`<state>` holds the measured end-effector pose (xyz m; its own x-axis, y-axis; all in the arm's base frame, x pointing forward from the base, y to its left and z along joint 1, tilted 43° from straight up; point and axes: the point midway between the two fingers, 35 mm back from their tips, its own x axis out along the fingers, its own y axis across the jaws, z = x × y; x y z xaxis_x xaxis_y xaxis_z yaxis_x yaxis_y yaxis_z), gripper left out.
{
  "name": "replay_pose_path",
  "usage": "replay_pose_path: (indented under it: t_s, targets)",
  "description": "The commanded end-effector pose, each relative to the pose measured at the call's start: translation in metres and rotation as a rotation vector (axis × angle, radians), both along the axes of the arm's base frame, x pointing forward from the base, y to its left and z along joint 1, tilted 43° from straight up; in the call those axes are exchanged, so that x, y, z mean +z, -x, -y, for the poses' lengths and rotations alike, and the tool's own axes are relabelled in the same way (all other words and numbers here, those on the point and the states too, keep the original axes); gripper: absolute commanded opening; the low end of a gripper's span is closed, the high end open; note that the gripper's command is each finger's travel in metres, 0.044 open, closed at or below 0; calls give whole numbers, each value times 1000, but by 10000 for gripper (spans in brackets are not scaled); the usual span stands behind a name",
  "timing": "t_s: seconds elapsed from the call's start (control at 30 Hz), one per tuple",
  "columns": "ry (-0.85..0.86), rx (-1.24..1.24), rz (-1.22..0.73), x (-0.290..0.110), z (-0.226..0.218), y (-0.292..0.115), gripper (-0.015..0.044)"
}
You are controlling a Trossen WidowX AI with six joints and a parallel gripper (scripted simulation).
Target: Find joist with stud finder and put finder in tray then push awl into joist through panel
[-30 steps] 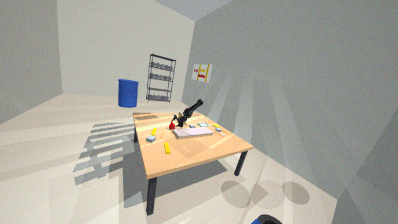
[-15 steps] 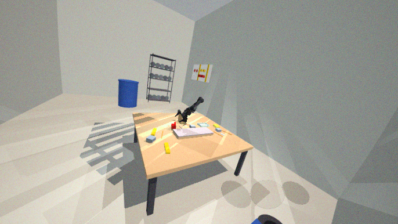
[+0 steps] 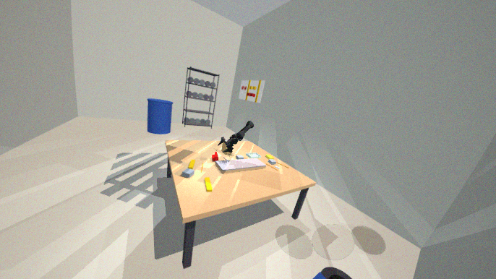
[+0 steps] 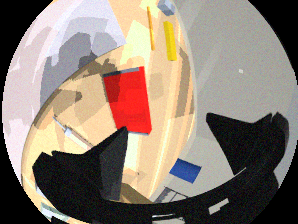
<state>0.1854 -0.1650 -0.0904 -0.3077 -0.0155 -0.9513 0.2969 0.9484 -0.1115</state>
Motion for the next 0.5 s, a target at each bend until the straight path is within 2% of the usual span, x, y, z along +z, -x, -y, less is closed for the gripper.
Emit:
replay_pose_path:
  t_s: [0.0,0.1,0.27,0.47]
  targets:
    - [-1,-4,1,0,-1,0,440]
    - [-44,37,-1,-3,0,1,440]
    - [-350,326,52,-24,7,9,440]
    - [-664,674,273,-48,14,20,440]
